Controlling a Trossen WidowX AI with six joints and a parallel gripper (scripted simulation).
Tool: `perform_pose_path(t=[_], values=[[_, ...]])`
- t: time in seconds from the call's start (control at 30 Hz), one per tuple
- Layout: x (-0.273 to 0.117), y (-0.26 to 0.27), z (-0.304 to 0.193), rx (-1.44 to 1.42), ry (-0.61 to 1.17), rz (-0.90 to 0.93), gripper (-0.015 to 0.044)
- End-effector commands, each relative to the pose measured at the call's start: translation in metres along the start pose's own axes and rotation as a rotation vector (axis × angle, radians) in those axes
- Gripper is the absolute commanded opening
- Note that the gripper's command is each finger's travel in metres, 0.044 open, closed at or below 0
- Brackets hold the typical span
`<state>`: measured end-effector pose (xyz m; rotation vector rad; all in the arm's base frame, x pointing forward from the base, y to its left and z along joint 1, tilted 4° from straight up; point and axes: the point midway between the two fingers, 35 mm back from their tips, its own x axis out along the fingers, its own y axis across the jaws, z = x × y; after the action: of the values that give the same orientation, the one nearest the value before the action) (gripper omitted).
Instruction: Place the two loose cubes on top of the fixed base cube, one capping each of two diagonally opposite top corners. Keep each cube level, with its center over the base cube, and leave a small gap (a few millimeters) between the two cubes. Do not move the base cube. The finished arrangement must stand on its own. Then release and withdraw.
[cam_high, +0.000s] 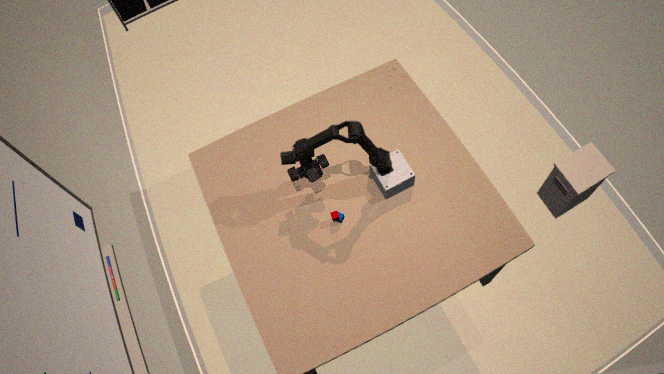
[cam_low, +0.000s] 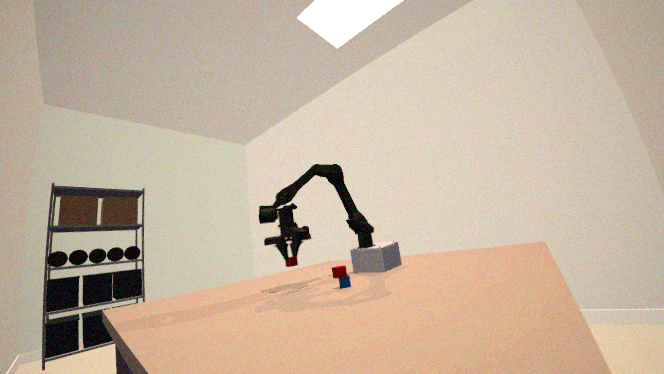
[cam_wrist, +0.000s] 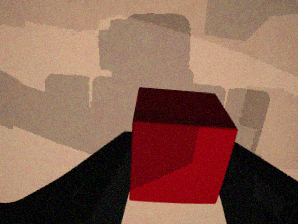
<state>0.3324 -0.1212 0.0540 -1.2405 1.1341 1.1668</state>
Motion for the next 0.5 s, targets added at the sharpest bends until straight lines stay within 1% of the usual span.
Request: perform_pose_path(t=[0.0,0.13,0.23,0.47], values=[[-0.014,0.000,0.001,-0.005,0.001,-0.010,0.0105],[-0.027,0.002,0.001,-0.005,0.001,-0.010,0.0105],[-0.029,0.002,0.002,-0.001,0.000,-0.010,0.0105],[-0.028,0.000,0.023,0.136,-0.002,-0.009,0.0105]])
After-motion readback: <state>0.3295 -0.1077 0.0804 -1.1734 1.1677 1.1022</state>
